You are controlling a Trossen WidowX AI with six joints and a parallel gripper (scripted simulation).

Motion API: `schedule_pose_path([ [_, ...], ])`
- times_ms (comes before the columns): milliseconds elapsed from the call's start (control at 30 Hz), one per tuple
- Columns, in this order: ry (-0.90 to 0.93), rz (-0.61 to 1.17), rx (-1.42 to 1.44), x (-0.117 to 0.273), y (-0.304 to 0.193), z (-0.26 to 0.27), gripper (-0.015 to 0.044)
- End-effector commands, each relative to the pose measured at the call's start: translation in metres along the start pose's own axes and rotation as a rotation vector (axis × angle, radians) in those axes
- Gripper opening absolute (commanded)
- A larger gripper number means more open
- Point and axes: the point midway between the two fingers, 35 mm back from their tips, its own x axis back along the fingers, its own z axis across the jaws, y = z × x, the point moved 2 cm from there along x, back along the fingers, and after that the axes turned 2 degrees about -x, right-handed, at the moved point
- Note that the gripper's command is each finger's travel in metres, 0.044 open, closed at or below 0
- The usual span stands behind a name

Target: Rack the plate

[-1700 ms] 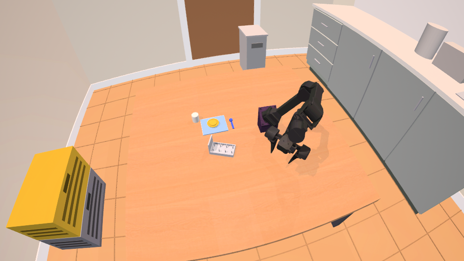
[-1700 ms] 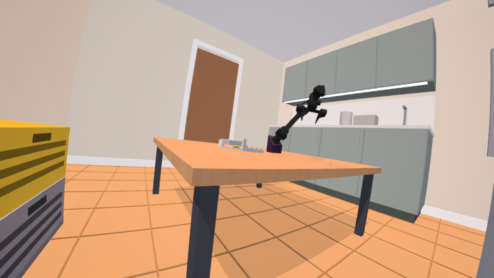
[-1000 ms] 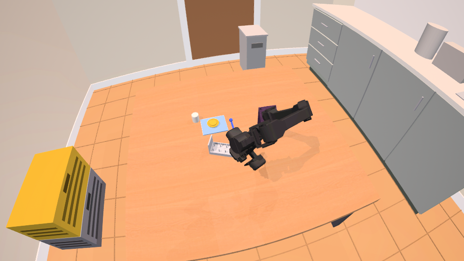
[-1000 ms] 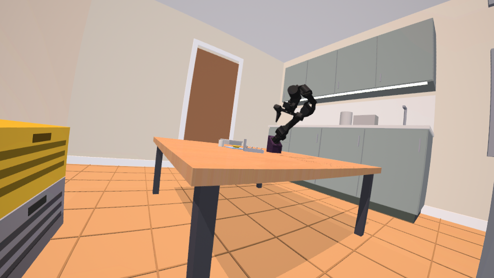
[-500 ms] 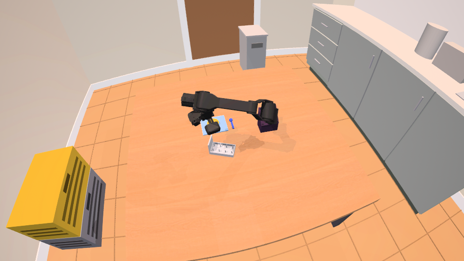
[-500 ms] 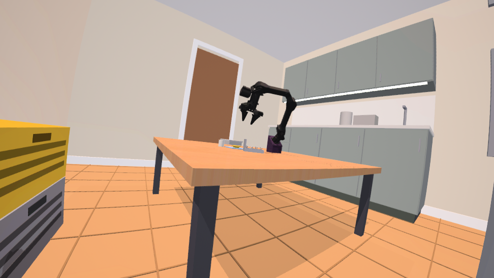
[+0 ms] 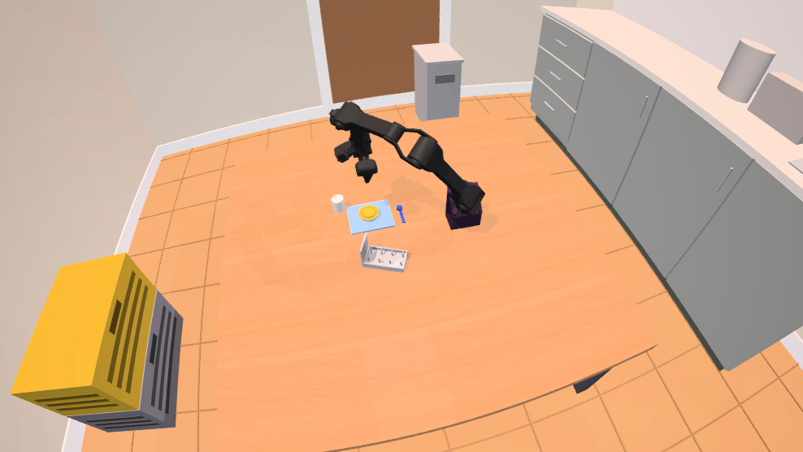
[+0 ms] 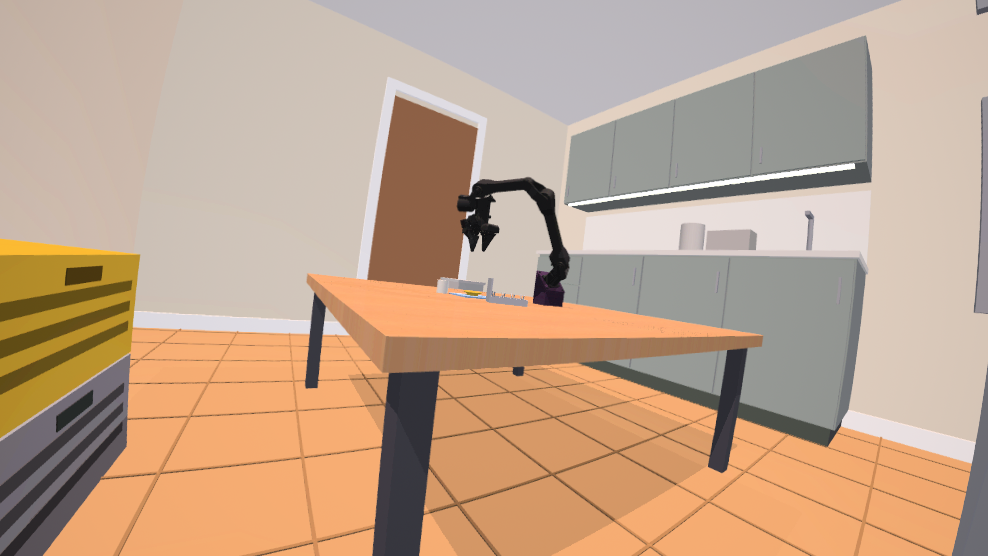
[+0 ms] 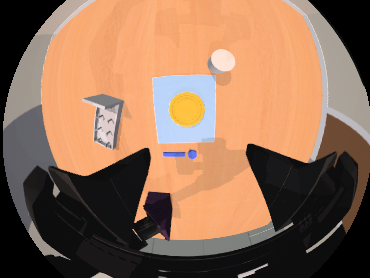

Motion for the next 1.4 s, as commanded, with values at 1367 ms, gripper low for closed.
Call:
schedule_pose_path([
  [1367, 0.007, -0.004, 0.029, -0.154, 0.004, 0.011, 0.04],
])
